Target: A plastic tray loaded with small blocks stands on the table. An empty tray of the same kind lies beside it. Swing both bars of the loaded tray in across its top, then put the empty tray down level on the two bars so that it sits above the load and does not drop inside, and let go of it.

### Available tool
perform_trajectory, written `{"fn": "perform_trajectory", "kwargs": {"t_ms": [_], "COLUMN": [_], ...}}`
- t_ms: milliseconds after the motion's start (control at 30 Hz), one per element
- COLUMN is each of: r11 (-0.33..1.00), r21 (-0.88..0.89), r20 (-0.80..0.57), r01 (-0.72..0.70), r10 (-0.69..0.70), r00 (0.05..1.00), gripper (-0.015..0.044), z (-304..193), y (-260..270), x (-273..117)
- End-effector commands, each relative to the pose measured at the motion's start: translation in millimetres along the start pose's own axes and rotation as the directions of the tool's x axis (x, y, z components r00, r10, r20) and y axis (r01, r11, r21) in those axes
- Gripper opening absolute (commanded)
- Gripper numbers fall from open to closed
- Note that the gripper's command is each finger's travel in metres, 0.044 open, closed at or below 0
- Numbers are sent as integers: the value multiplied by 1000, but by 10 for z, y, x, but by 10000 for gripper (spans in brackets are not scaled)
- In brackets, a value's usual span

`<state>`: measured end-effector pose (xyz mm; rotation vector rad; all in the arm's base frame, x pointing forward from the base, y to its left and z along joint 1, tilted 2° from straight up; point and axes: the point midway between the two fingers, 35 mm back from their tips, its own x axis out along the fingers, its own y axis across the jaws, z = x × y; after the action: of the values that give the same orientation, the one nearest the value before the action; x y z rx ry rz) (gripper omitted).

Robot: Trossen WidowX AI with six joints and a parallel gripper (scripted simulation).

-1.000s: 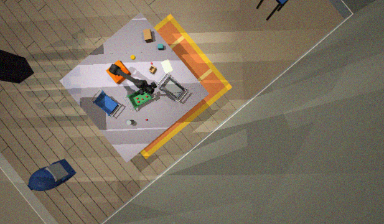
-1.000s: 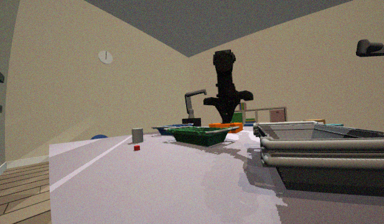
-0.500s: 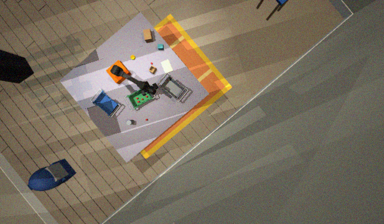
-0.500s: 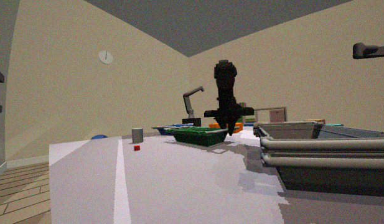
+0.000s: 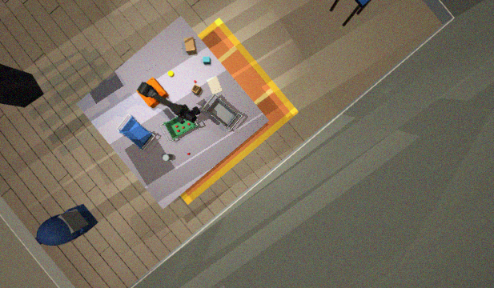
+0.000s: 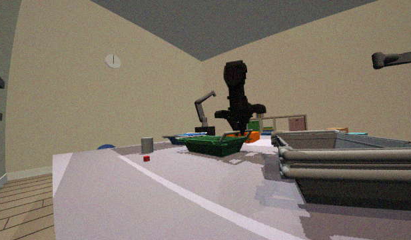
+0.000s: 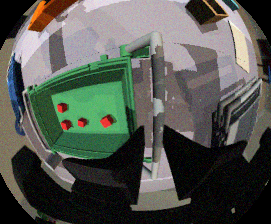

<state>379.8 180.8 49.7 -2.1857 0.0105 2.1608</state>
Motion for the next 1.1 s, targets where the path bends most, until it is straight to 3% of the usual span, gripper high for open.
{"fn": "perform_trajectory", "kwargs": {"t_ms": [0, 467, 800, 1067], "r11": [1000, 1000, 1000, 1000], "r21": [10, 10, 10, 10], "r20": [5, 5, 5, 4], "r01": [-18, -21, -21, -27], "r10": [18, 21, 21, 27], "r00": [1000, 1000, 1000, 1000], "gripper": [89, 89, 89, 89], "z": [-11, -6, -4, -13], "y": [204, 579, 511, 524], "x": [-16, 194, -242, -168]}}
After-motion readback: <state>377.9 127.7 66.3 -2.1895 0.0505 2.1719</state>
